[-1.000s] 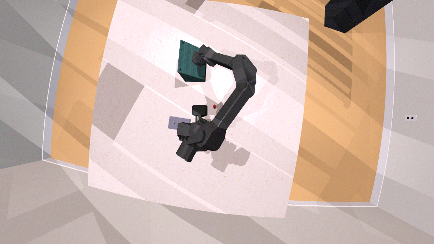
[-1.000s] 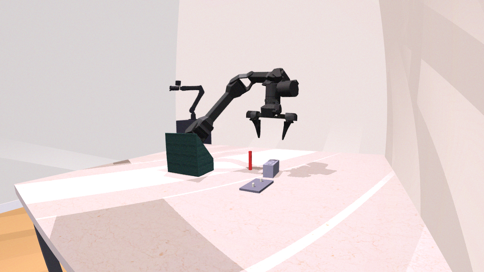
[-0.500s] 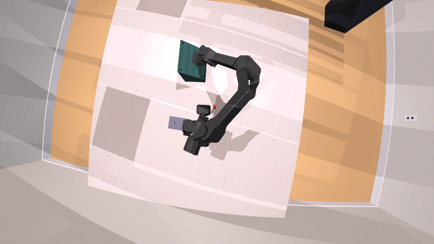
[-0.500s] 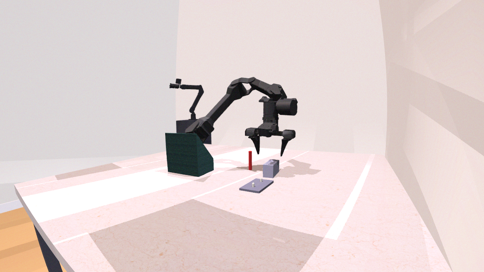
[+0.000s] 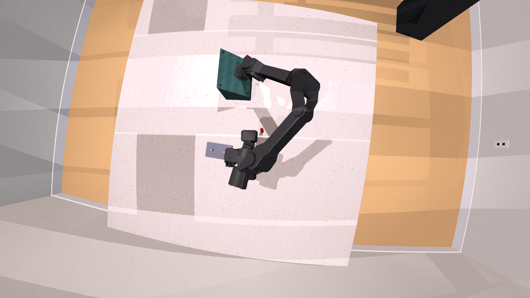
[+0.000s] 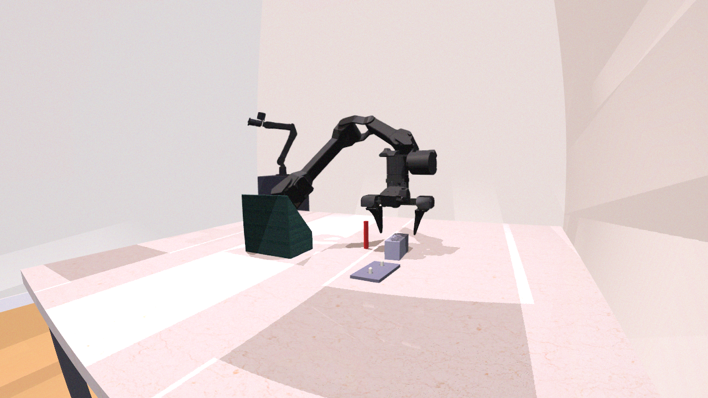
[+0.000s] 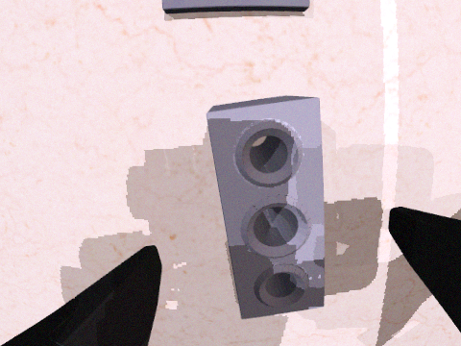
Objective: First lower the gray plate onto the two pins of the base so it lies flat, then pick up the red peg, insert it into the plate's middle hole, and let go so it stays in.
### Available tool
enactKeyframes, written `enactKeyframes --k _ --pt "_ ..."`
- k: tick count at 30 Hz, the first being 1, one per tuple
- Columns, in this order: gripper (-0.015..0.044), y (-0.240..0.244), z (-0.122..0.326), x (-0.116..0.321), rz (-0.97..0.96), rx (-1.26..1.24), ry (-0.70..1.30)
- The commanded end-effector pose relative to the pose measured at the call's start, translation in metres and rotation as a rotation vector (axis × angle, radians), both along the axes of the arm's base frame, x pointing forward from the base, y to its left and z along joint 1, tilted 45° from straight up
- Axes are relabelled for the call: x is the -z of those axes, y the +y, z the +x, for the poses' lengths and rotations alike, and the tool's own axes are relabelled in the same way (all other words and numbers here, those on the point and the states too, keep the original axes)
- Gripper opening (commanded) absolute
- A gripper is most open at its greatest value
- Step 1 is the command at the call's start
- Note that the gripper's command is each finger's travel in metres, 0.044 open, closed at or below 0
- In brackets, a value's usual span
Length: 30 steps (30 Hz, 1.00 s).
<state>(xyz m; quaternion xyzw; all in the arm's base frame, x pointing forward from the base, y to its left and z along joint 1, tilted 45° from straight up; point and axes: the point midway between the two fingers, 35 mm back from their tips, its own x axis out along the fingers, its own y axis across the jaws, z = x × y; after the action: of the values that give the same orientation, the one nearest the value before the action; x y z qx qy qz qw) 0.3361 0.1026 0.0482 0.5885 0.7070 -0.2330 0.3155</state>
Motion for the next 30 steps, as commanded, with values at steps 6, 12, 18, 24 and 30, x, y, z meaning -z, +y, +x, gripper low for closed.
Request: enactKeyframes --k 6,12,18,24,30 --pt "0.044 0.01 -0.002 0.011 0.004 0.002 0.008" --pt "0.044 0.017 -0.003 0.018 0.004 0.002 0.008" --pt "0.044 0.024 -0.004 0.025 0.005 0.002 0.008" --pt "0.044 0.031 -0.006 0.031 0.006 0.002 0.008" --pt "0.044 0.037 -0.007 0.037 0.007 0.002 0.008"
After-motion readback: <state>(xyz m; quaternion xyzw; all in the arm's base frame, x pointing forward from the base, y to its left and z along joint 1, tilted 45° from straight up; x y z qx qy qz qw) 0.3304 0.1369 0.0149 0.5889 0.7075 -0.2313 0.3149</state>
